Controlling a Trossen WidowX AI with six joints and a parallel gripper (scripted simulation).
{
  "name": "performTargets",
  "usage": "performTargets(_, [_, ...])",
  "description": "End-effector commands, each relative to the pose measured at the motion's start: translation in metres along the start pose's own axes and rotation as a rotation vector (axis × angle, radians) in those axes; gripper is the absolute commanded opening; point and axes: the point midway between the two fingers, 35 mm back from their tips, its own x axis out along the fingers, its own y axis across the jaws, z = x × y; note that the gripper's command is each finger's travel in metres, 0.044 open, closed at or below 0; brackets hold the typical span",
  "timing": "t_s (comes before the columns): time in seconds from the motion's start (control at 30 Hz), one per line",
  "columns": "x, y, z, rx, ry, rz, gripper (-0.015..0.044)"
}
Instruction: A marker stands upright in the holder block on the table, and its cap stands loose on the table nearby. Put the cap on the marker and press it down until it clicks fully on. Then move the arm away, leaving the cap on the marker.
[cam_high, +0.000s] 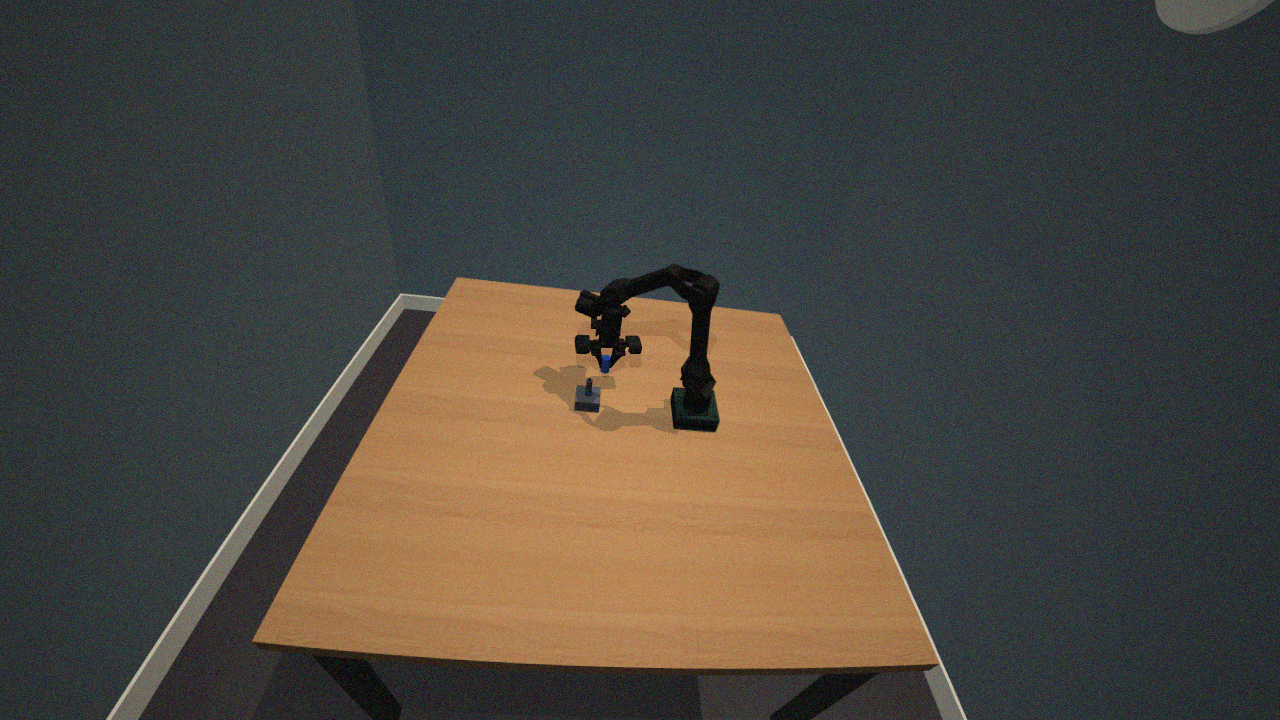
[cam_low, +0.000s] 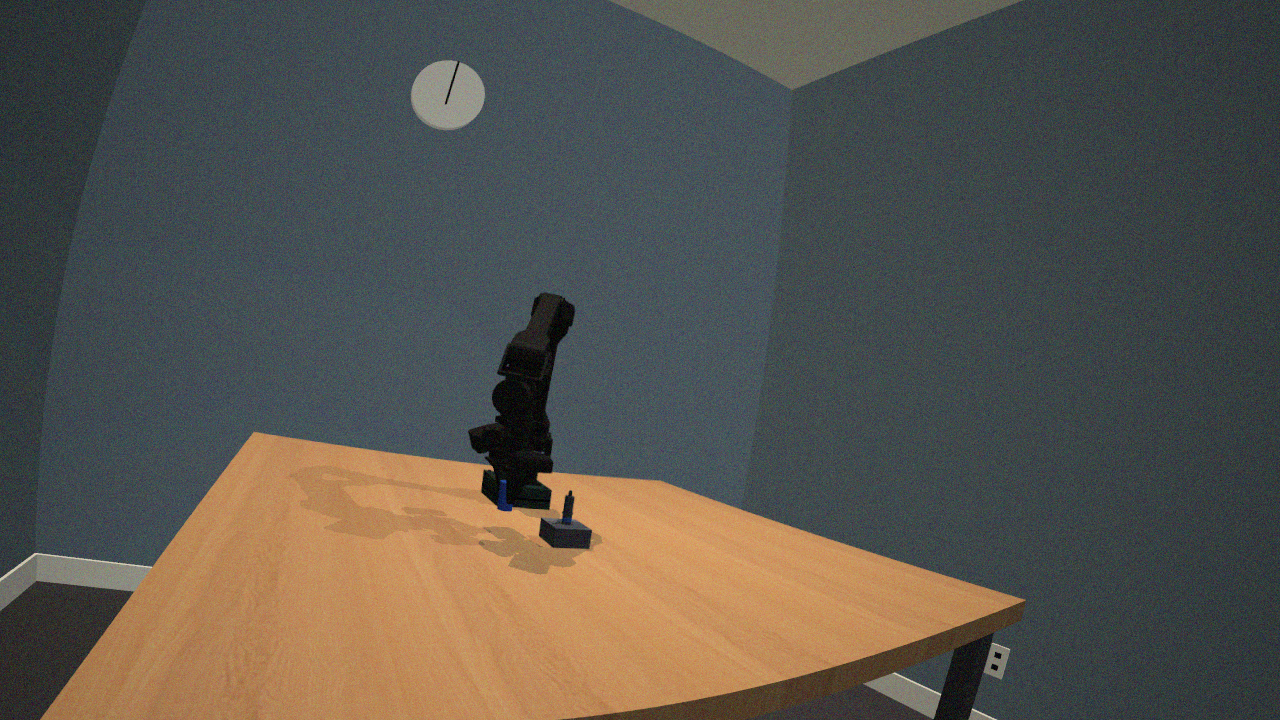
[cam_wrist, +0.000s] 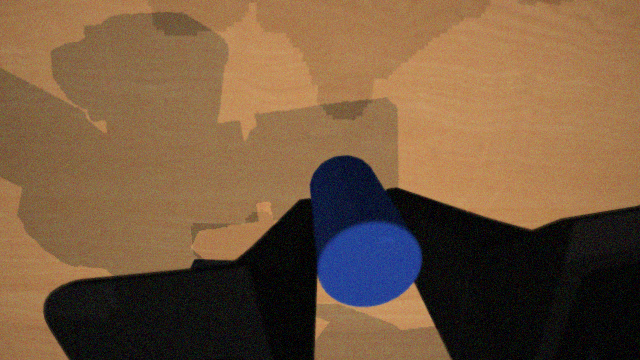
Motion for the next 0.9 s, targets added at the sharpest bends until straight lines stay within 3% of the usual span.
performTargets(0.0, [-0.015,-0.001,0.0,-0.002,-0.002,0.0,0.0])
performTargets(0.87, [-0.052,0.042,-0.056,-0.002,0.002,0.002,0.0])
